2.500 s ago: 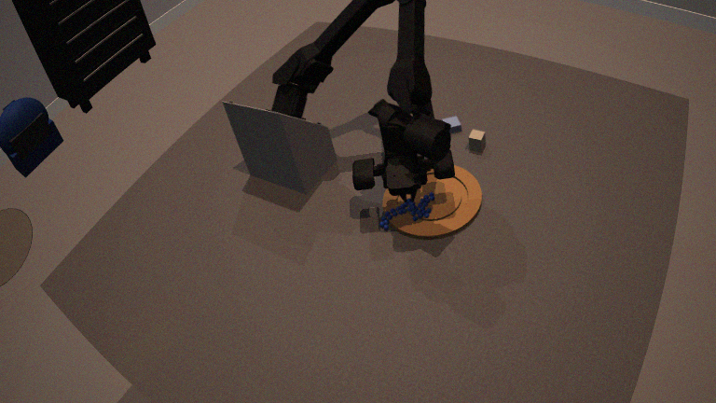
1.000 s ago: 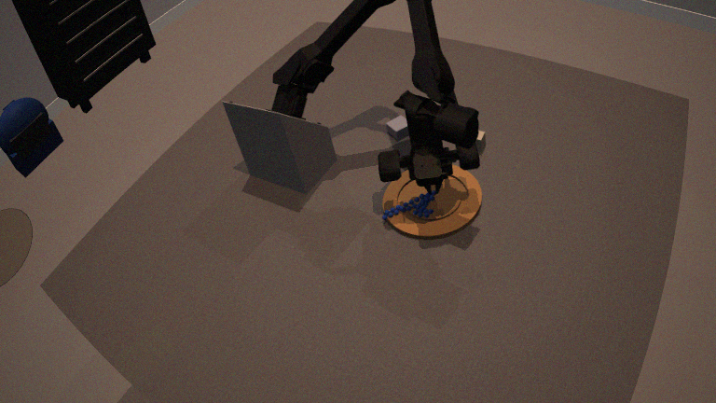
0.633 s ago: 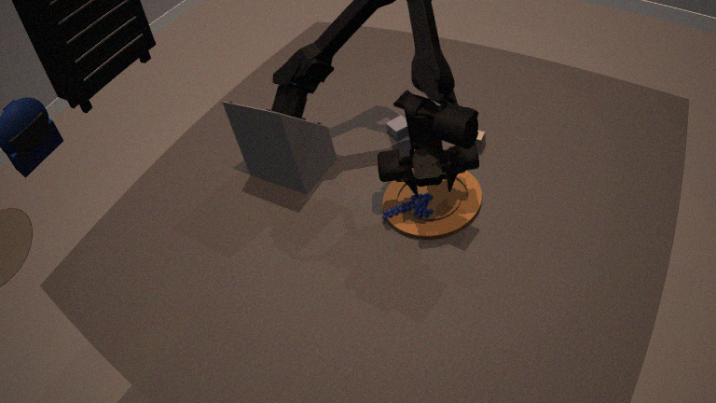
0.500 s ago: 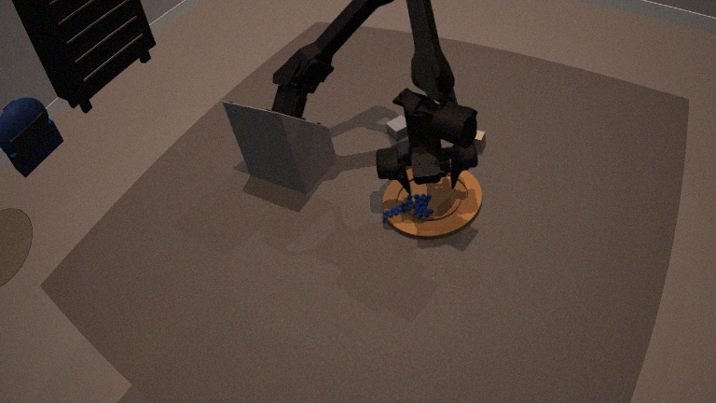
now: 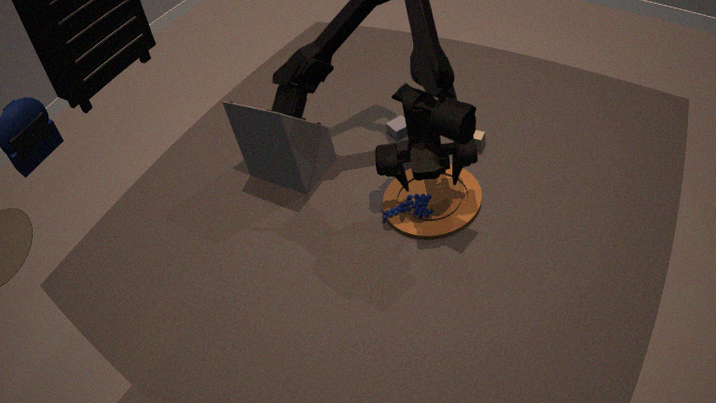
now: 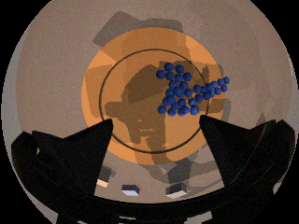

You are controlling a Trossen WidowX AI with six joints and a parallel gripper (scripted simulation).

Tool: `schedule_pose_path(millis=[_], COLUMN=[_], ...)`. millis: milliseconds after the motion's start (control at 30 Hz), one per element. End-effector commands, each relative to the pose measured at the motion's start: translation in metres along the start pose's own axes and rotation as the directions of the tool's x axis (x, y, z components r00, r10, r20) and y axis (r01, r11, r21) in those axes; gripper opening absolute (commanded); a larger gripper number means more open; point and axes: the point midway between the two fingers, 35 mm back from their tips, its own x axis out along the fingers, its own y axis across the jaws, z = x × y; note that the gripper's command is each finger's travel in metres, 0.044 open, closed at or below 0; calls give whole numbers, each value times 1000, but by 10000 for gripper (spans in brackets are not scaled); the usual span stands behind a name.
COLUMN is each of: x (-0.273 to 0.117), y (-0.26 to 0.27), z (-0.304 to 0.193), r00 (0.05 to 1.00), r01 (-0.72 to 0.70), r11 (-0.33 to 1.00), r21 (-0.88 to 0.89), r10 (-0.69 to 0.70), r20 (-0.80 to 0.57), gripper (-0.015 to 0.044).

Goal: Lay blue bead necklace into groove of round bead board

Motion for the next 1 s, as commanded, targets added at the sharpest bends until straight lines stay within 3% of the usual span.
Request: schedule_pose_path(millis=[0, 467, 533, 700, 867, 967], x=[-1, -1, -1, -4, -7, -9], y=[0, 0, -2, -19, -37, -48], z=[0, 0, 2, 13, 22, 27], r00=[1000, 1000, 1000, 1000, 1000, 1000], r01=[0, 0, 0, 6, 12, 13], r11=[1000, 1000, 998, 891, 624, 406], r21=[-2, -2, -59, -453, -781, -914], r10=[0, 0, 0, -3, -5, -6], r20=[0, 0, 1, 7, 11, 12], gripper=[440, 440, 387, 256, 125, 120])
